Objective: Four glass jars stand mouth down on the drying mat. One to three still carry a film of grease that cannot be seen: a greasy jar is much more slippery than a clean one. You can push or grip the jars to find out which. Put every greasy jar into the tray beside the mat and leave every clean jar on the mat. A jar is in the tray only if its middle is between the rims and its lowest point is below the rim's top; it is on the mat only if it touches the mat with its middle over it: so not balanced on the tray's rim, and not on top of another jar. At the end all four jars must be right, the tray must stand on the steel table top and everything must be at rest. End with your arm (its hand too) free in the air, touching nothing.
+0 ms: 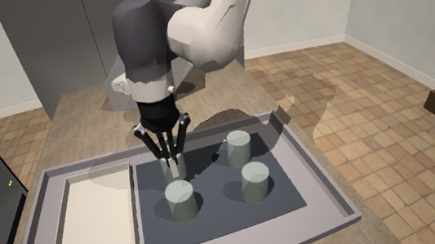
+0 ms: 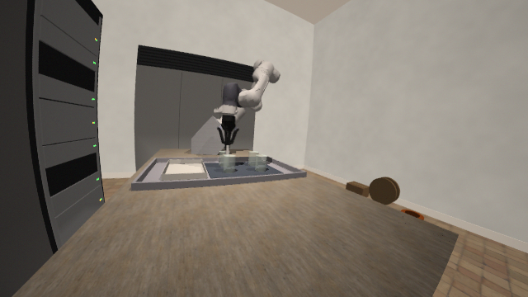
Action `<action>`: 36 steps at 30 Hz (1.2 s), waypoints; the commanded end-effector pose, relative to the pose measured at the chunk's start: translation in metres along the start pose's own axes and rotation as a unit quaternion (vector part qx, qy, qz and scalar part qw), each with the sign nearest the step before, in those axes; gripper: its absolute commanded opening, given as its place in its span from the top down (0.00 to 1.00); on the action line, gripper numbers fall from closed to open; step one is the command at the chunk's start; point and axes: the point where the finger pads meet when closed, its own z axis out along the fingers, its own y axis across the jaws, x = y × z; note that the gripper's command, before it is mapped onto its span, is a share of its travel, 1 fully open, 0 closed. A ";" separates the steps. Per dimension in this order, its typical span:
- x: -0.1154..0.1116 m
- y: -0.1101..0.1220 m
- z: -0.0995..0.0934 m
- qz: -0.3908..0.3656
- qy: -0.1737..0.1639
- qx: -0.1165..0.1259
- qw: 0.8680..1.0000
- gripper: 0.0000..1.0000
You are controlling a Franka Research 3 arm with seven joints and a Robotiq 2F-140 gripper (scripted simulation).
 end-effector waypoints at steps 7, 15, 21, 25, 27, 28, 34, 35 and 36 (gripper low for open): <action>0.001 0.000 -0.015 0.003 0.001 -0.001 1.000 1.00; 0.000 -0.001 -0.076 0.003 0.001 -0.001 1.000 1.00; -0.002 0.023 -0.076 0.003 0.001 -0.001 1.000 1.00; -0.004 0.055 -0.076 0.003 0.001 -0.001 1.000 1.00; -0.006 0.071 -0.076 0.003 0.001 -0.001 1.000 1.00; -0.006 0.079 -0.076 0.003 0.001 -0.001 1.000 1.00; -0.011 0.127 -0.076 0.003 0.001 -0.001 1.000 1.00; -0.011 0.127 -0.076 0.003 0.001 -0.001 1.000 1.00; -0.011 0.127 -0.076 0.003 0.001 -0.001 1.000 1.00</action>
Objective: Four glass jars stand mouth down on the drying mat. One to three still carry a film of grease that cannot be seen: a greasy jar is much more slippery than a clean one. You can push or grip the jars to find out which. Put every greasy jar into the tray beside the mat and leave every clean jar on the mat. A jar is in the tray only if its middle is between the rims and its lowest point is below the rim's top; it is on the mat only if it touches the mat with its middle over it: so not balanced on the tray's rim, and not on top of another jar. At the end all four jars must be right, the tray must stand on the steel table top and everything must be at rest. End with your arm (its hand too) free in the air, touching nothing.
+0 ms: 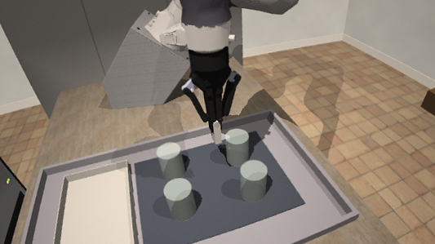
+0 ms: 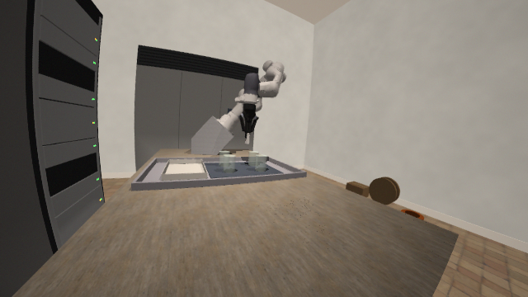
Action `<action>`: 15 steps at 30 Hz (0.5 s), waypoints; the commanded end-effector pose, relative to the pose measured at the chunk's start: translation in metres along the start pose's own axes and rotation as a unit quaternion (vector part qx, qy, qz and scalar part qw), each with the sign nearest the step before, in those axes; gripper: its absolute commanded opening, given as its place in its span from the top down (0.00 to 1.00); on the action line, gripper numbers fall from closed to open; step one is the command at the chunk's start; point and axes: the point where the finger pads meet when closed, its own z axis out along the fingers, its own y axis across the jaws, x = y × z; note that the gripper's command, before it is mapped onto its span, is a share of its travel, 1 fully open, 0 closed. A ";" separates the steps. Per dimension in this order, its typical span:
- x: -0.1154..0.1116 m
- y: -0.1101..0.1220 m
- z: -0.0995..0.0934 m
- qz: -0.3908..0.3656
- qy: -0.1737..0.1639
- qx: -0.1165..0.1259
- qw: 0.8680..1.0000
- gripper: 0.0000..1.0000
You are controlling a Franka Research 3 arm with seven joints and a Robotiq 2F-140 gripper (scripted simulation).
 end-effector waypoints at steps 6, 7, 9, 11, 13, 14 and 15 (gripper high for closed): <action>-0.007 0.057 0.000 0.035 0.000 -0.002 0.999 1.00; -0.008 0.065 0.000 0.035 0.000 -0.002 0.999 1.00; -0.009 0.073 0.000 0.035 0.000 -0.002 0.999 1.00; -0.009 0.073 0.005 0.035 0.000 -0.002 0.999 1.00; -0.009 0.073 0.014 0.035 0.000 -0.002 0.999 1.00; -0.009 0.073 0.019 0.035 0.000 -0.002 0.999 1.00; -0.009 0.073 0.024 0.035 0.000 -0.002 0.999 1.00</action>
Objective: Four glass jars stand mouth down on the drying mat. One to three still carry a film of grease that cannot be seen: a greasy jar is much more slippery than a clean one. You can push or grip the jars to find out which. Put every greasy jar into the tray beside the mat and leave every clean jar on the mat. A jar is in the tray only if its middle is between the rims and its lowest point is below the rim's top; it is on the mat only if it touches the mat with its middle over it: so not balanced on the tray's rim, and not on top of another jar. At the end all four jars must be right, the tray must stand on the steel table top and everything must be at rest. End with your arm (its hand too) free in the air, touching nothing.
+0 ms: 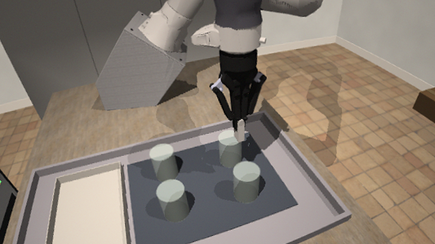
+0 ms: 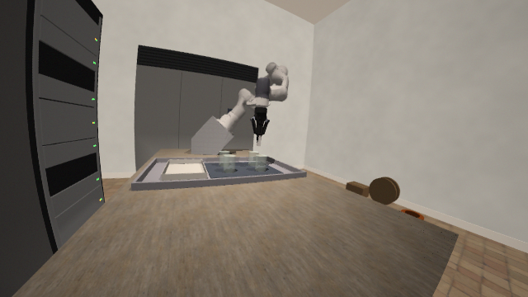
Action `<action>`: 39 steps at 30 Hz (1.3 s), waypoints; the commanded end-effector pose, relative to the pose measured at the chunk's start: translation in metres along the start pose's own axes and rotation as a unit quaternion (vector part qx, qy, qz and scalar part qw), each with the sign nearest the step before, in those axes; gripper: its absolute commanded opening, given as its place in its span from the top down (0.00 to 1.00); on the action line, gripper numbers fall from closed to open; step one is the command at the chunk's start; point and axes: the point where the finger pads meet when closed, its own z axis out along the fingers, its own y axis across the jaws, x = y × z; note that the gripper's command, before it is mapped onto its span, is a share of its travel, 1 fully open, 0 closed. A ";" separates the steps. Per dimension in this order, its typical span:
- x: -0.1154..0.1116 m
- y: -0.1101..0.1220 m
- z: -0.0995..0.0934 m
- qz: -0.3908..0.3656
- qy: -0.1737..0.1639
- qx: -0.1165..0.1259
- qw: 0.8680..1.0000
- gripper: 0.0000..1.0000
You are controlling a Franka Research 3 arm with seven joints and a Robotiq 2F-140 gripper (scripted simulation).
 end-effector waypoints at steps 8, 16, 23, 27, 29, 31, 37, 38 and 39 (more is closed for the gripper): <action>0.000 -0.001 0.041 0.028 -0.001 0.002 1.000 1.00; 0.000 -0.002 0.065 0.028 -0.001 0.002 1.000 1.00; 0.000 -0.002 0.065 0.028 -0.001 0.002 1.000 1.00; 0.000 -0.002 0.065 0.028 -0.001 0.002 1.000 1.00; 0.000 -0.002 0.065 0.028 -0.001 0.002 1.000 1.00; 0.001 -0.002 0.065 0.028 -0.001 0.002 1.000 1.00; 0.001 -0.001 0.065 0.028 -0.001 0.002 1.000 1.00; 0.001 -0.001 0.065 0.028 -0.001 0.002 1.000 1.00; 0.001 -0.001 0.065 0.028 -0.001 0.002 1.000 1.00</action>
